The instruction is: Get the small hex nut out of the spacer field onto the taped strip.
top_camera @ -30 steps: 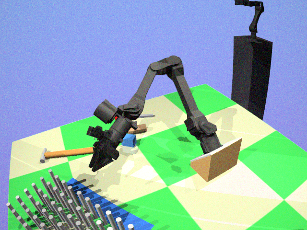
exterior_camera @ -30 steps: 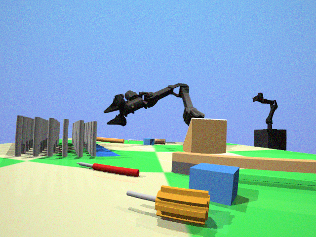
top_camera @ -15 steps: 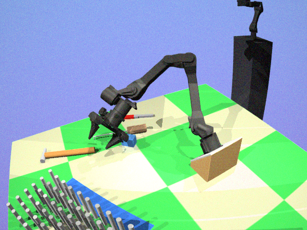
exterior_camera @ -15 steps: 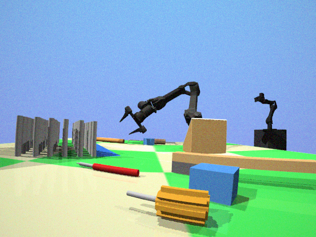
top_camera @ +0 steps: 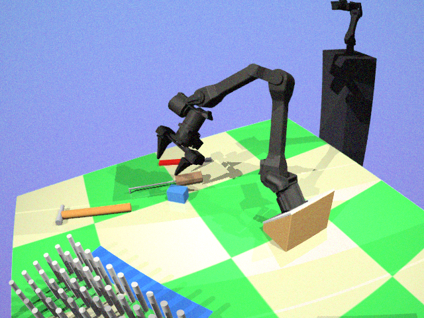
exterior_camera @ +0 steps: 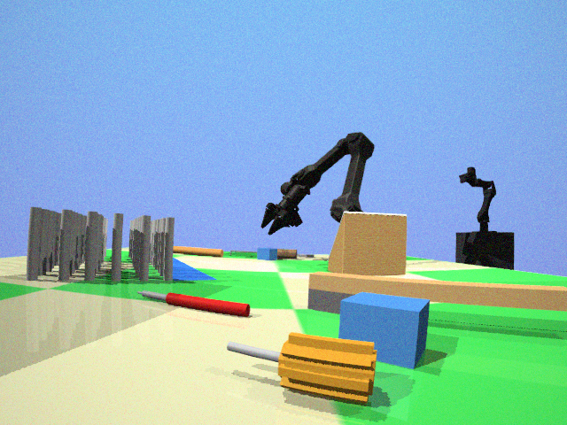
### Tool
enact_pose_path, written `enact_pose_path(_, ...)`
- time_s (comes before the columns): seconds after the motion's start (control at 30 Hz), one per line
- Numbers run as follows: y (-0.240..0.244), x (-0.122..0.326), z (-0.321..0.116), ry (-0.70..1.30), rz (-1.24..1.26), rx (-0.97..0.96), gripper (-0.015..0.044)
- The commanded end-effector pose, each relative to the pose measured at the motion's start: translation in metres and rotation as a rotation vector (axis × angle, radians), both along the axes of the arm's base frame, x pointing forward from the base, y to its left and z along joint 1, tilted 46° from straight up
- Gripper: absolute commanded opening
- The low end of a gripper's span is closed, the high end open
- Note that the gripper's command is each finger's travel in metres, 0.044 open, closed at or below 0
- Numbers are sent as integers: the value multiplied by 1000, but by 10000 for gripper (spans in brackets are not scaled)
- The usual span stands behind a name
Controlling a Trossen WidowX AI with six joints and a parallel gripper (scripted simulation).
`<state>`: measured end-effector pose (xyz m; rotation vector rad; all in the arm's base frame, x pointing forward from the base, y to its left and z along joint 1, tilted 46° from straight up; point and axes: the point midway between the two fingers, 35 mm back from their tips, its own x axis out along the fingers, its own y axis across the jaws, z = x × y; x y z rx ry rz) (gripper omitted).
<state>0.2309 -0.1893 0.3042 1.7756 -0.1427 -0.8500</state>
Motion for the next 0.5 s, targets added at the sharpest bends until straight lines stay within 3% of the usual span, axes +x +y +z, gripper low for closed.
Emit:
enact_pose_path(0.0, 5, -63, 34, -265, -329, 296, 440)
enact_pose_path(0.47, -9, -66, 22, -308, -383, 343, 440)
